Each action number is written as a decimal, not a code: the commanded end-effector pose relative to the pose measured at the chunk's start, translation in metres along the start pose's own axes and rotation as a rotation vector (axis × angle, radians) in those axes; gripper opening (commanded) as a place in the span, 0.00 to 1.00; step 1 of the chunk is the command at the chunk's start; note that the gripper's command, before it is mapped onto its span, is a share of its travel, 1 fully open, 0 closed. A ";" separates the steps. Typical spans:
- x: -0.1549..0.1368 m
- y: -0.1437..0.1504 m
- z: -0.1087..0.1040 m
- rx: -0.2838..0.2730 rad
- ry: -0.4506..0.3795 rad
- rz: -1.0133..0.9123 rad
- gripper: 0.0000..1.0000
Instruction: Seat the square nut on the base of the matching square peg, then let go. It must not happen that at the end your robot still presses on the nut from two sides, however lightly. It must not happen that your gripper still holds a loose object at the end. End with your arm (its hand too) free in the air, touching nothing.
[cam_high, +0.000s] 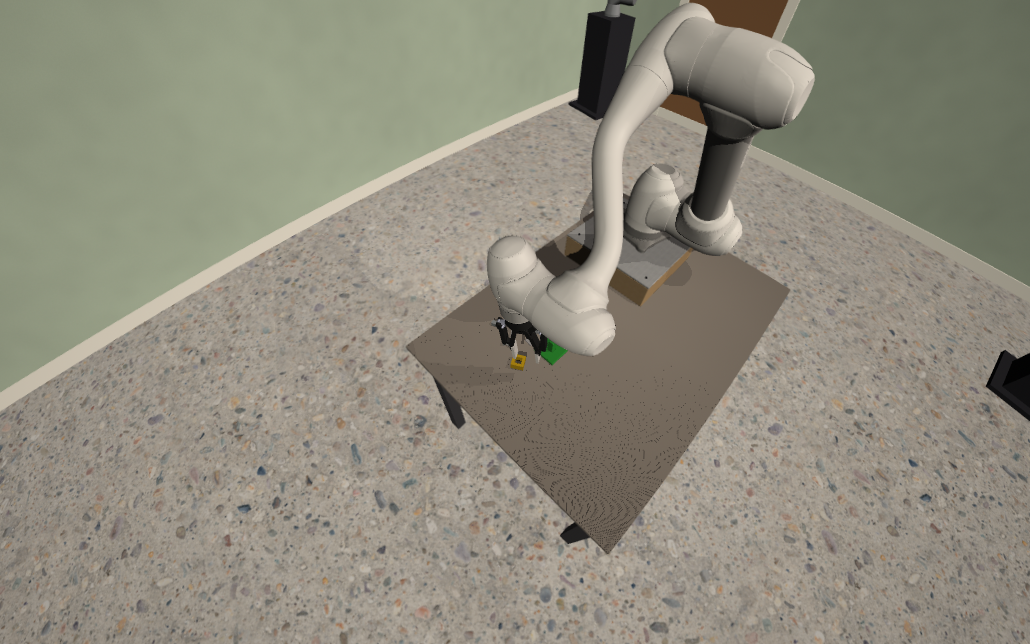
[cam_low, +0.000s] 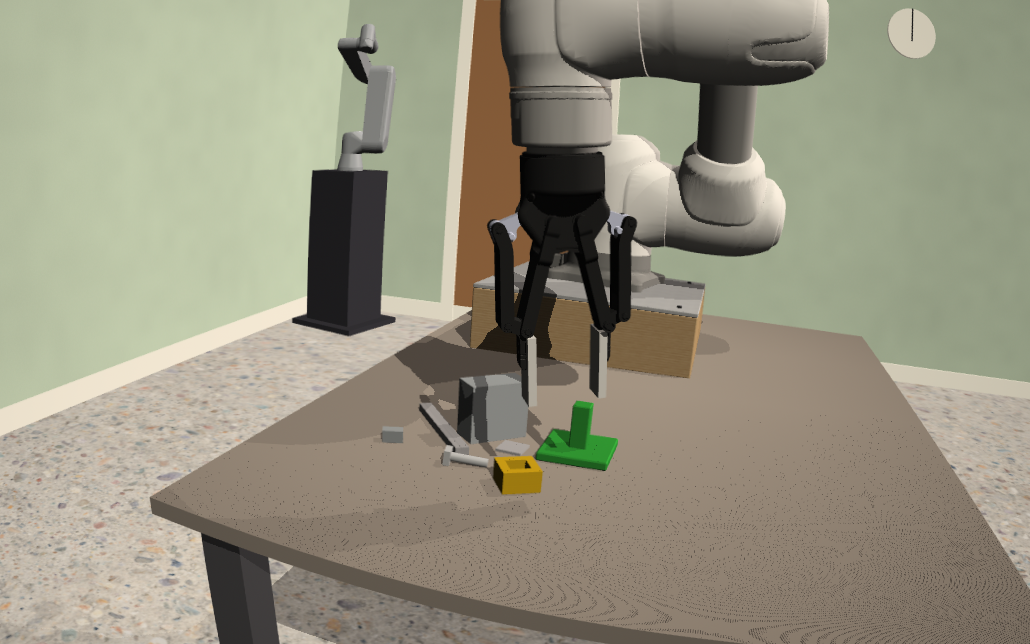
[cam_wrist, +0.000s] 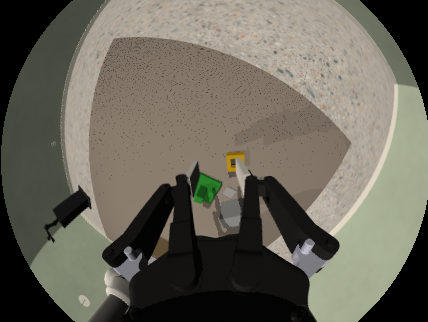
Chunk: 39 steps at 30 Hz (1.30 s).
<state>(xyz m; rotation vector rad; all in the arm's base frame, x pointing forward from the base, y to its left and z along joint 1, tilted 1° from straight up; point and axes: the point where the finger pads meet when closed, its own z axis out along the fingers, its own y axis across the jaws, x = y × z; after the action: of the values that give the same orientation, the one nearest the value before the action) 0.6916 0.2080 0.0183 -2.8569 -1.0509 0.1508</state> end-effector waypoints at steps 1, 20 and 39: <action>-0.023 0.026 0.015 -0.088 0.042 -0.020 0.40; -0.026 0.030 0.021 -0.100 0.045 -0.025 0.40; -0.024 0.039 0.096 -0.104 0.043 -0.020 0.40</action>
<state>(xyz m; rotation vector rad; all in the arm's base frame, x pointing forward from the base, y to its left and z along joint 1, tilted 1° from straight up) 0.6864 0.1679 -0.0787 -2.9258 -1.1099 0.0347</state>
